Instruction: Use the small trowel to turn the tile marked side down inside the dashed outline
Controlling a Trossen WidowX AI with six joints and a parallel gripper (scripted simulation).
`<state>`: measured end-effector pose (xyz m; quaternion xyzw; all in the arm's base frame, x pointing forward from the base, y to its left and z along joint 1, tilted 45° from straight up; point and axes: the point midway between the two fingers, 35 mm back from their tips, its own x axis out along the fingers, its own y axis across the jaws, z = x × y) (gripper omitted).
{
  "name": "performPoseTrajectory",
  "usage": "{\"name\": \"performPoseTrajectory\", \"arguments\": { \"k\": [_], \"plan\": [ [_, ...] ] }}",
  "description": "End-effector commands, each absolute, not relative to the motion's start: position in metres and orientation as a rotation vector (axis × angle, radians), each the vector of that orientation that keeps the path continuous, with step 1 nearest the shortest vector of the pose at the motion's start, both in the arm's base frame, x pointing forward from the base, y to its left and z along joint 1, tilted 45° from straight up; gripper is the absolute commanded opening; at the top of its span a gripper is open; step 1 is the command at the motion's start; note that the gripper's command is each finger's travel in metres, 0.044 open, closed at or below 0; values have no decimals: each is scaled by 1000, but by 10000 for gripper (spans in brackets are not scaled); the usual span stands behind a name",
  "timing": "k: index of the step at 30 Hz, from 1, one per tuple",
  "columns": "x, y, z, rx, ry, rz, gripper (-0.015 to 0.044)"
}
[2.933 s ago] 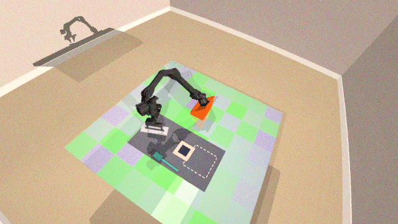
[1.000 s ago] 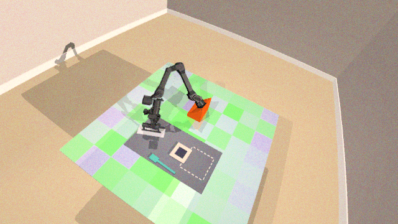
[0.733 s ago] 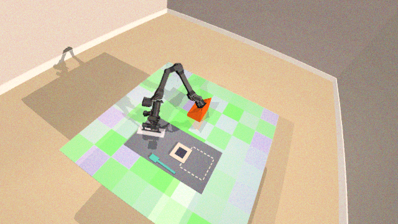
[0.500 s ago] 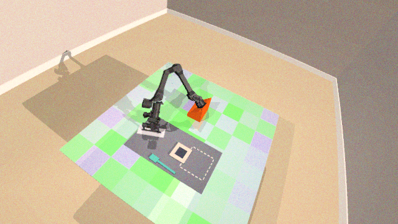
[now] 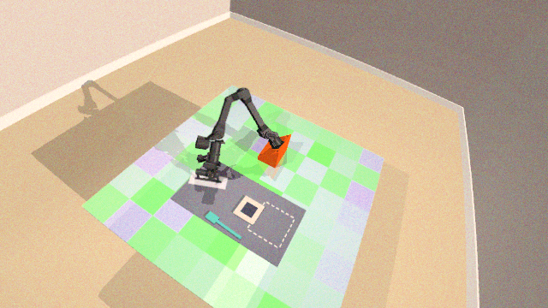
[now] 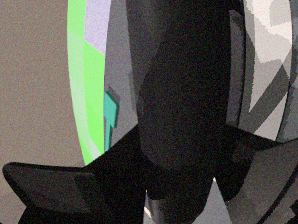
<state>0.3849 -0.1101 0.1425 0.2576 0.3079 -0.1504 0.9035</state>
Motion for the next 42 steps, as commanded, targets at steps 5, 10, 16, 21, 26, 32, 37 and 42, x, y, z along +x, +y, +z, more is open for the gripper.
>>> {"name": "performPoseTrajectory", "arguments": {
  "k": [5, 10, 16, 21, 26, 32, 37, 42],
  "plan": [
    [386, -110, 142, 535, 636, -311, 55],
    [386, -110, 142, 535, 636, -311, 22],
    [383, -91, 161, 536, 637, -311, 0],
    [377, -71, 181, 537, 637, -310, 0],
    [376, -68, 184, 537, 637, -310, 0],
    [376, -68, 184, 537, 637, -310, 0],
    [382, -61, 176, 529, 619, -316, 0],
    [393, -48, 160, 520, 577, -334, 0]
  ]
}}
